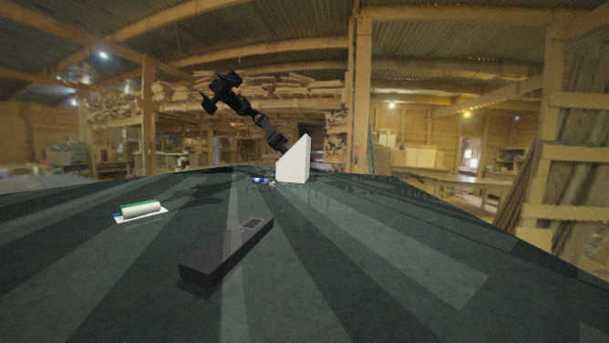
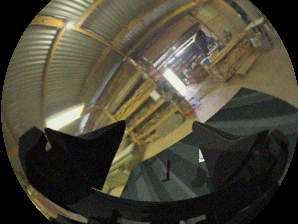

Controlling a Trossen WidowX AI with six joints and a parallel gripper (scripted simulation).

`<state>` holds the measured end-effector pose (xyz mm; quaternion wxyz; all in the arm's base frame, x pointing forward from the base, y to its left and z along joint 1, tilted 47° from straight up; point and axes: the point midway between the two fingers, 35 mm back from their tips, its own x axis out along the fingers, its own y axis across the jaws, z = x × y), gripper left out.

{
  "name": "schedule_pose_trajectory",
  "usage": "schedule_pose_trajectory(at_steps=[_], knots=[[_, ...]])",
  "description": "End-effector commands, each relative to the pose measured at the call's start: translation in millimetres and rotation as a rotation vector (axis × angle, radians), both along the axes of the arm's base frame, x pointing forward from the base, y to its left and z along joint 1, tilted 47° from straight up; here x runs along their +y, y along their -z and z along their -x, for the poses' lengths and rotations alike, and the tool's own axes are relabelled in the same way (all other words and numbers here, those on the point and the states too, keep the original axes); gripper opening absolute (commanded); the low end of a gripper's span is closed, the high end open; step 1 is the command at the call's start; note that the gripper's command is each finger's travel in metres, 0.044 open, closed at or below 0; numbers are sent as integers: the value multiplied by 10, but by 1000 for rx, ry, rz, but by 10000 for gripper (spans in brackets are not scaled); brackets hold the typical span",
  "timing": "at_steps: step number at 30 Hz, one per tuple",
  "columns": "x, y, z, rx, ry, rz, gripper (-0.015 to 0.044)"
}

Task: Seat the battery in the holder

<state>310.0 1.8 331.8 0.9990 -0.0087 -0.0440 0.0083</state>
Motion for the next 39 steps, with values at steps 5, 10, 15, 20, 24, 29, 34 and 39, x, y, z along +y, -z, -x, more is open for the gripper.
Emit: schedule_pose_trajectory(at_steps=[5, 10, 15, 20, 24, 29, 34, 39], knots=[[-233, 948, -150, 380, 135, 327, 269], [-445, 1754, 10, 759, 148, 679, 224], [-650, 2379, 389, 1139, 40, 1055, 224], [-844, 2763, 880, 1498, -199, 1429, 224], [-1006, 2900, 1327, 1783, -536, 1746, 224], [-1047, 2907, 1441, 1851, -651, 1826, 224], [-1047, 2907, 1441, 1851, -651, 1826, 224], [-1047, 2907, 1441, 1851, -651, 1826, 224]])
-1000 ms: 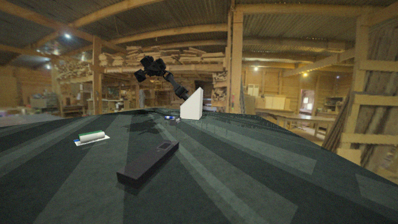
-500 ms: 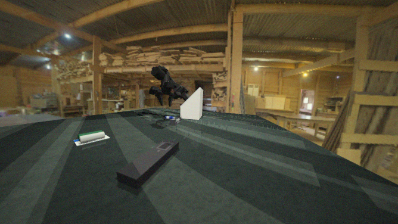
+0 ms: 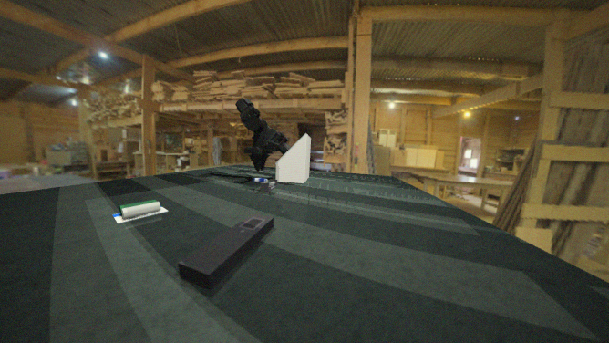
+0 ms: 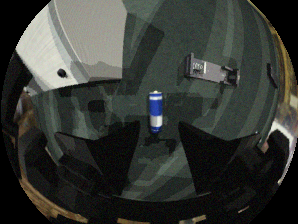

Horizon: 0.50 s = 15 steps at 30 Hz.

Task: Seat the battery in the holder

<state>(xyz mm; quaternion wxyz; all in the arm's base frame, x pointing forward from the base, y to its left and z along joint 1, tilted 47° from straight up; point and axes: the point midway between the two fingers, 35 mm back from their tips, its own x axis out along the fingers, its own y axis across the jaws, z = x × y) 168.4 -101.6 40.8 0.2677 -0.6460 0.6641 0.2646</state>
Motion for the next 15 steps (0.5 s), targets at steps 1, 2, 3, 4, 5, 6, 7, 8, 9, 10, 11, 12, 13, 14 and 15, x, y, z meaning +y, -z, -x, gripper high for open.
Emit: schedule_pose_trajectory(at_steps=[1, 2, 3, 4, 5, 6, 7, 8, 9, 10, 11, 12, 13, 14, 15], knots=[[-14, -4, 25, 33, -16, 13, 224], [-14, -4, 25, 33, -16, 13, 224], [-14, -4, 25, 33, -16, 13, 224], [-15, -2, 25, 33, -16, 13, 224], [-20, 4, 24, 33, -16, 13, 224], [-29, 14, 23, 33, -16, 12, 224], [-39, 27, 22, 33, -16, 12, 224], [-50, 39, 21, 33, -16, 11, 224], [-60, 51, 19, 33, -16, 11, 224], [-71, 63, 18, 33, -16, 10, 224], [-82, 74, 18, 33, -16, 10, 224], [-93, 86, 17, 33, -16, 10, 224], [-104, 97, 16, 33, -16, 9, 224], [-115, 109, 16, 33, -16, 9, 224], [-126, 121, 16, 33, -16, 9, 224]])
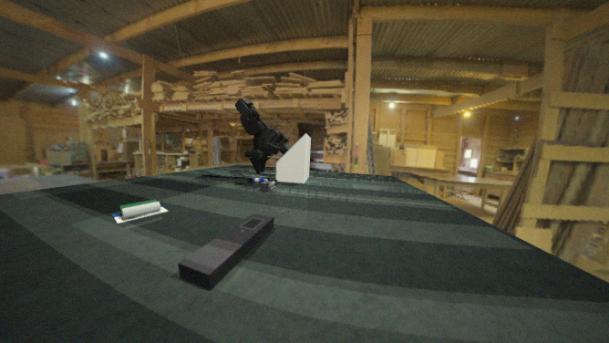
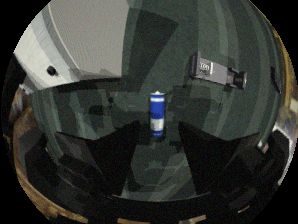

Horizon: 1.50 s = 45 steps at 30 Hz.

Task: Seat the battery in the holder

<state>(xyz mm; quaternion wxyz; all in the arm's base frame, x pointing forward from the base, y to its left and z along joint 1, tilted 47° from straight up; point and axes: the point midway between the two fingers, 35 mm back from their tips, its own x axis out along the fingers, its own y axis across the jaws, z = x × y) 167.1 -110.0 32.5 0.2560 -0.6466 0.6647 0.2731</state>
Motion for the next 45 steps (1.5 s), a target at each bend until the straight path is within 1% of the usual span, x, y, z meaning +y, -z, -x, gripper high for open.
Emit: schedule_pose_trajectory(at_steps=[1, 23, 29, 38, 45], knots=[[-53, 50, 3, 7, -5, 4, 224], [-297, 256, 36, 7, -5, 11, 224], [-297, 256, 36, 7, -5, 11, 67], [-290, 251, 34, 7, -5, 11, 62], [-26, 22, 4, 7, -5, 5, 62]])
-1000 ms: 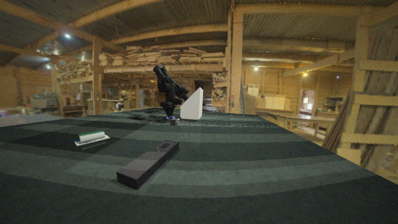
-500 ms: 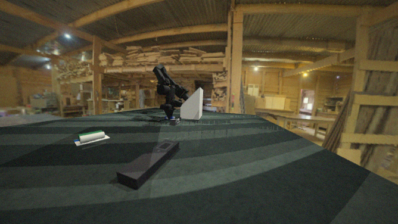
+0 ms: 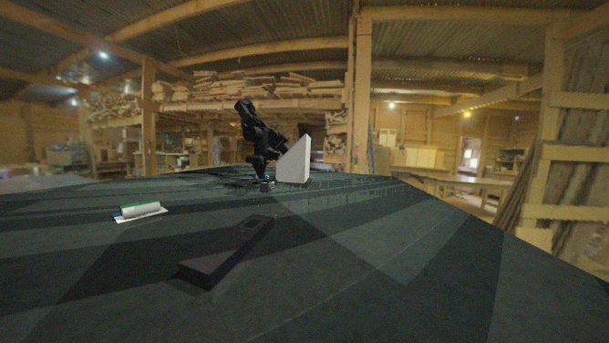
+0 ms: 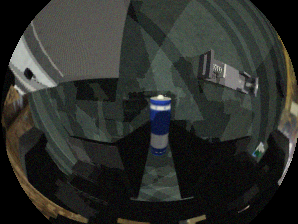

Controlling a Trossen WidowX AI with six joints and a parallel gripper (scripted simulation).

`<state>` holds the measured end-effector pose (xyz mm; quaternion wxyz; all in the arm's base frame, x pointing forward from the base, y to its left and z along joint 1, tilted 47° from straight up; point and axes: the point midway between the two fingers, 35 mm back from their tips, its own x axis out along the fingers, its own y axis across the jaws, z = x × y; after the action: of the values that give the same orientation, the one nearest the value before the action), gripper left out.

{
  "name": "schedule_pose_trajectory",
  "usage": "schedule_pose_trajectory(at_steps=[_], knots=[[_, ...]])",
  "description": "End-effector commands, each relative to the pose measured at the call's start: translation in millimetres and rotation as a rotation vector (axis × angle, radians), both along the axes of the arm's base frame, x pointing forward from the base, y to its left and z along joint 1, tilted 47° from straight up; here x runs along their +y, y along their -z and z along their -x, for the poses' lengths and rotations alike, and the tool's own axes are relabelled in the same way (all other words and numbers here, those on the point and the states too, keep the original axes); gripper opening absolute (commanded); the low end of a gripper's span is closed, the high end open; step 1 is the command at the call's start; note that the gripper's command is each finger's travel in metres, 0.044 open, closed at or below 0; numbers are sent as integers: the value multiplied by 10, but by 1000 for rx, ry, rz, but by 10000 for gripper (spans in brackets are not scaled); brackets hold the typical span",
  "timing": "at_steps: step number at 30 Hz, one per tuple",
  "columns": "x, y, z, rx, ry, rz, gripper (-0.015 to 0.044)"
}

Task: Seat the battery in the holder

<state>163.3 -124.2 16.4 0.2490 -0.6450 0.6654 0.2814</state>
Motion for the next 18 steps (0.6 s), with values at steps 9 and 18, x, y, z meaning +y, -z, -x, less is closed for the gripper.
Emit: schedule_pose_trajectory(at_steps=[9, 18], knots=[[220, -247, -43, -35, 19, 12, 62], [335, -222, -282, -302, 273, 20, 62]])
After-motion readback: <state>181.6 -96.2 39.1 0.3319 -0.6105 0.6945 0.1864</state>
